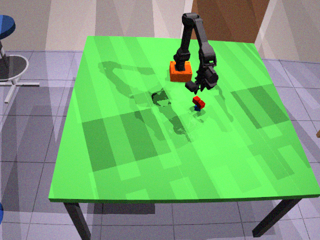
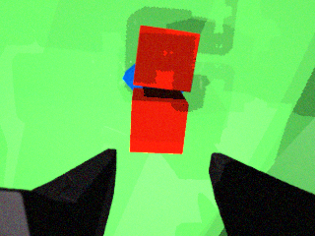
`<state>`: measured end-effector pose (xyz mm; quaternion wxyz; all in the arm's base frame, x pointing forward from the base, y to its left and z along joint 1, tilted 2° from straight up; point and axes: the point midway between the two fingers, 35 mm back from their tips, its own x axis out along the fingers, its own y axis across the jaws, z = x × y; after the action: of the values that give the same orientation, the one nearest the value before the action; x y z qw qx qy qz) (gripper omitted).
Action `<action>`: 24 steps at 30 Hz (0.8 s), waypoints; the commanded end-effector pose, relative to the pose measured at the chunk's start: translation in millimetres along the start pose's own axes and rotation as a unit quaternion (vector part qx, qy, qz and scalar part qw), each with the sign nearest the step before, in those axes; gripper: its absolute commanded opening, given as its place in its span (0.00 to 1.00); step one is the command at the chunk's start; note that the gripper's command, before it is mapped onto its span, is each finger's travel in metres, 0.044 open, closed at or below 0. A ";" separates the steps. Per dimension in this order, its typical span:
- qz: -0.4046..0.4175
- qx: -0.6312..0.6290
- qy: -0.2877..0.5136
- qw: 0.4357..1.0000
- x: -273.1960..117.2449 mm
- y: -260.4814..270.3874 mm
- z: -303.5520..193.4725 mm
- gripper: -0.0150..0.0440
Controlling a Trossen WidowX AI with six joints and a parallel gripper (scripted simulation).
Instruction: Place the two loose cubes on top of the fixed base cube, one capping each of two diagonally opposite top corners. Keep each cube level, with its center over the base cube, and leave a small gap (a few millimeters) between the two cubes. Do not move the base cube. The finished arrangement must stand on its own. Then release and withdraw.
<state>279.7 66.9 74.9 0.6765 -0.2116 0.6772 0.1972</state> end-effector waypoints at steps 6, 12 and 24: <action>0.000 0.001 -0.001 1.000 -11.1 -0.1 0.5 0.69; 0.000 0.000 -0.001 1.000 -17.5 -0.2 0.4 0.93; 0.007 0.000 -0.003 1.000 -19.5 121.4 47.4 0.93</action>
<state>265.8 162.5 91.3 0.6791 -0.2091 0.6742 0.2013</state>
